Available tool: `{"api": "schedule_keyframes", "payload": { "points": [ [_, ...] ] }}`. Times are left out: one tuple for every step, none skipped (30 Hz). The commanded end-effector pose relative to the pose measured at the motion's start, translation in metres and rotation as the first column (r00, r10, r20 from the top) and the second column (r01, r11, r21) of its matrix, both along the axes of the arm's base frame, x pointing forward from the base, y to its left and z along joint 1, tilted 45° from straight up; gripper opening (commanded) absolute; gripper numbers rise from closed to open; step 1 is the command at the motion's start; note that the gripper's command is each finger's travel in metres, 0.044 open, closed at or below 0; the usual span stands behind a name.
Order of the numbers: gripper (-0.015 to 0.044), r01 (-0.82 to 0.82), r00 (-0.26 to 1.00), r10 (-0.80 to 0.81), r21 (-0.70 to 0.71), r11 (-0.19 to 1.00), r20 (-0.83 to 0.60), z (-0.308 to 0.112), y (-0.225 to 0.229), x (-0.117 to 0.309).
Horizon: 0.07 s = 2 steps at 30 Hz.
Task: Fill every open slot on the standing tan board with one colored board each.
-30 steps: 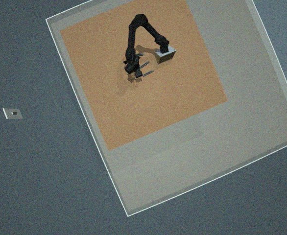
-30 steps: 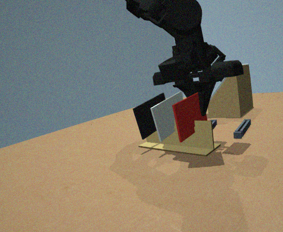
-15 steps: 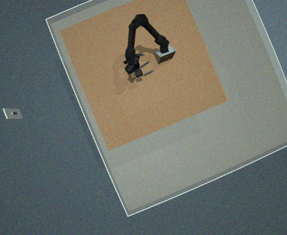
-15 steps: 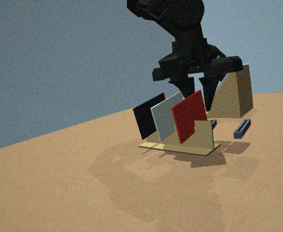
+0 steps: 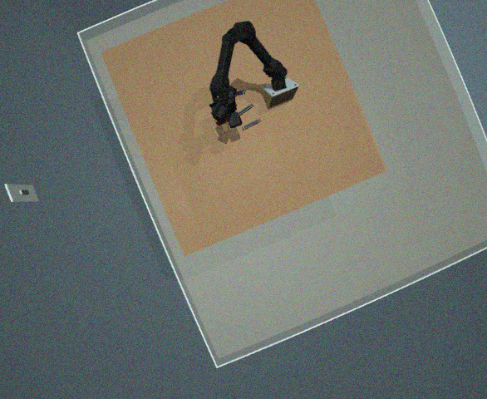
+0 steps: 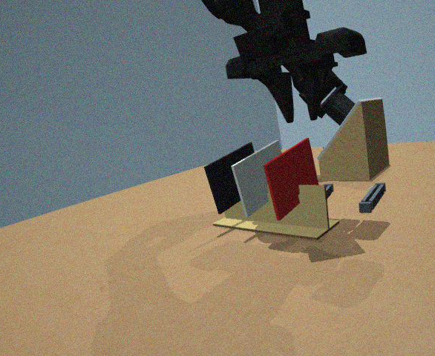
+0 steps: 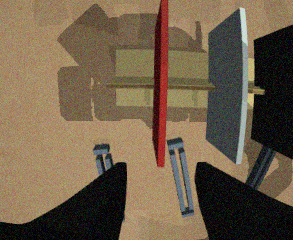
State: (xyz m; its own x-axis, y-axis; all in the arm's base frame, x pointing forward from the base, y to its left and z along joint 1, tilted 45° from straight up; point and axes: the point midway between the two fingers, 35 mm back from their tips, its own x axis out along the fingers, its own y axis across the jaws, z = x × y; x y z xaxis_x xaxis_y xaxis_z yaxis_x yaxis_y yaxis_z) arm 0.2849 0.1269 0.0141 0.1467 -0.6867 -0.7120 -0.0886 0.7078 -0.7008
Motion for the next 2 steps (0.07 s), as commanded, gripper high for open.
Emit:
{"api": "schedule_keyframes", "payload": {
  "points": [
    [0.016,0.006,1.0,-0.006,0.002,1.0,0.002,0.0001,0.0015,-0.0001],
    [0.016,0.006,1.0,-0.006,0.002,1.0,0.002,0.0007,0.0009,0.0]
  ]
}}
